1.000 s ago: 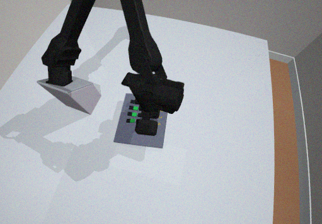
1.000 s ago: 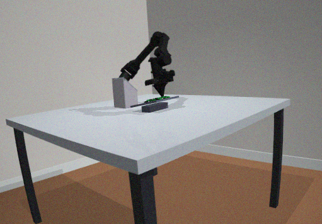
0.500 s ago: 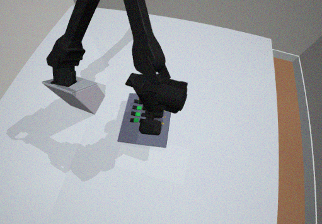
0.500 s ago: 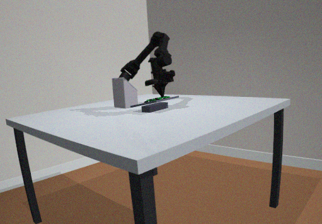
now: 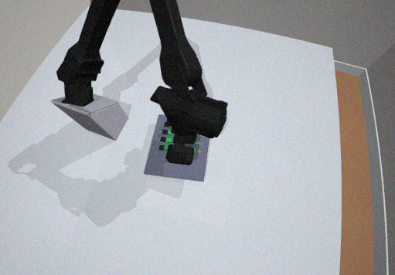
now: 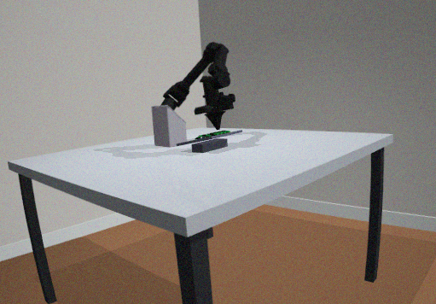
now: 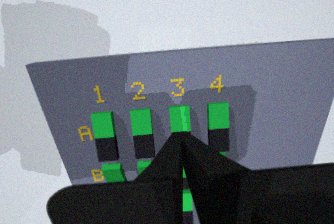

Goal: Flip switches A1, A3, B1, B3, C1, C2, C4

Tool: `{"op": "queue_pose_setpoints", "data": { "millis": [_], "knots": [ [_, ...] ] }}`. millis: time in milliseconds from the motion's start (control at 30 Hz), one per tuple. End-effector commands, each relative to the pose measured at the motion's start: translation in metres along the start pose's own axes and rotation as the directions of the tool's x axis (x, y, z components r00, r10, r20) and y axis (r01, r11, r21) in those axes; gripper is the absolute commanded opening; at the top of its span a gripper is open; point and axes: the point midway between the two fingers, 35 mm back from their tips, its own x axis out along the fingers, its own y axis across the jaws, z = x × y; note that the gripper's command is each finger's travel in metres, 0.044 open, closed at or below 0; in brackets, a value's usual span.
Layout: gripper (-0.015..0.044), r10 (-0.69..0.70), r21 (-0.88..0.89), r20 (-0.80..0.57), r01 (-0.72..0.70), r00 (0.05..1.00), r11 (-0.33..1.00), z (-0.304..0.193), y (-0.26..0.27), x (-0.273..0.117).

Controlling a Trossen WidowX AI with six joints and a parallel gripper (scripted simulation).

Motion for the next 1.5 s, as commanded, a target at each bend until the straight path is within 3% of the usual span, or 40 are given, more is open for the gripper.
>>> {"op": "queue_pose_setpoints", "data": {
  "millis": [0,200,467,600,733,1467],
  "knots": [
    [0.0,-0.013,-0.005,0.043,0.013,0.999,1.0,0.003,-0.002,-0.049],
    [0.0,-0.013,-0.004,0.044,0.013,0.999,1.0,0.001,0.0,-0.053],
    [0.0,-0.011,-0.002,0.043,0.011,0.999,1.0,-0.038,0.05,-0.05],
    [0.0,-0.011,-0.002,0.041,0.011,0.999,1.0,-0.038,0.05,-0.047],
    [0.0,-0.01,-0.003,0.017,0.01,1.0,1.0,-0.036,0.05,-0.015],
    [0.0,-0.009,-0.003,0.018,0.009,1.0,1.0,-0.035,0.05,0.008]
  ]
}}
